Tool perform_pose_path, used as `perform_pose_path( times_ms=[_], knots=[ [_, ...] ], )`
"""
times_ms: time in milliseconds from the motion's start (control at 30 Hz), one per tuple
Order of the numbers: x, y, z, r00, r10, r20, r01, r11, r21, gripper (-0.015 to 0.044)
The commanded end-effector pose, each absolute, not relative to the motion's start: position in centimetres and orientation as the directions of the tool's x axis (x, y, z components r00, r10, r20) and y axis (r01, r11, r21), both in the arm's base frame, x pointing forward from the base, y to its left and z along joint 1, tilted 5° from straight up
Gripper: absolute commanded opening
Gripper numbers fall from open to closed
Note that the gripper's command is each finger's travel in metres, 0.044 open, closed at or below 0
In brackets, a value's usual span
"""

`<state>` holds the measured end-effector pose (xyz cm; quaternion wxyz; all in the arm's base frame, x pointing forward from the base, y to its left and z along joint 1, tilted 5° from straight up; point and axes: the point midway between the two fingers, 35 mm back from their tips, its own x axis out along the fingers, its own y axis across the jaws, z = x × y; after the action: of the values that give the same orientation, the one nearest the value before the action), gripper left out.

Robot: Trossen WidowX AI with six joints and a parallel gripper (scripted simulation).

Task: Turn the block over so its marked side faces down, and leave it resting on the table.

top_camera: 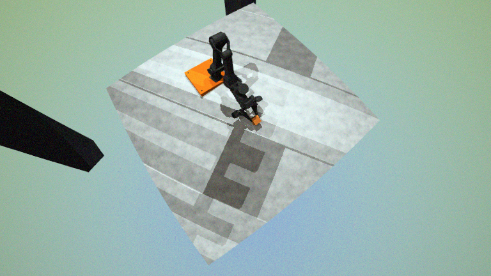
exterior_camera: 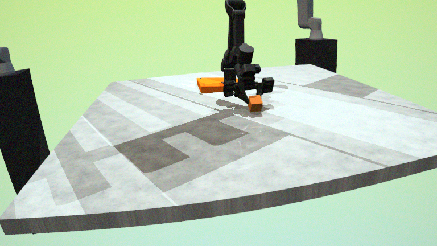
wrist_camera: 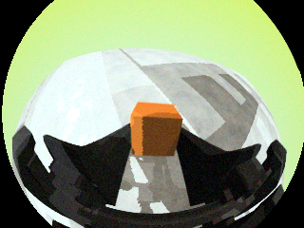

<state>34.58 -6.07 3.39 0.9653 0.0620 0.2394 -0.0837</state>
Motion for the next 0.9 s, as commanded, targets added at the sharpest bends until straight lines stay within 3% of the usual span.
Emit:
perform_pose_path(
  times_ms=[0, 367, 867],
  knots=[
    [34.61, -6.12, 3.45, 0.873, -0.136, -0.468, 0.196, 0.977, 0.082, 0.0157],
    [34.61, -6.12, 3.45, 0.873, -0.136, -0.468, 0.196, 0.977, 0.082, 0.0440],
    [34.61, -6.12, 3.45, 0.873, -0.136, -0.468, 0.196, 0.977, 0.082, 0.0440]
  ],
)
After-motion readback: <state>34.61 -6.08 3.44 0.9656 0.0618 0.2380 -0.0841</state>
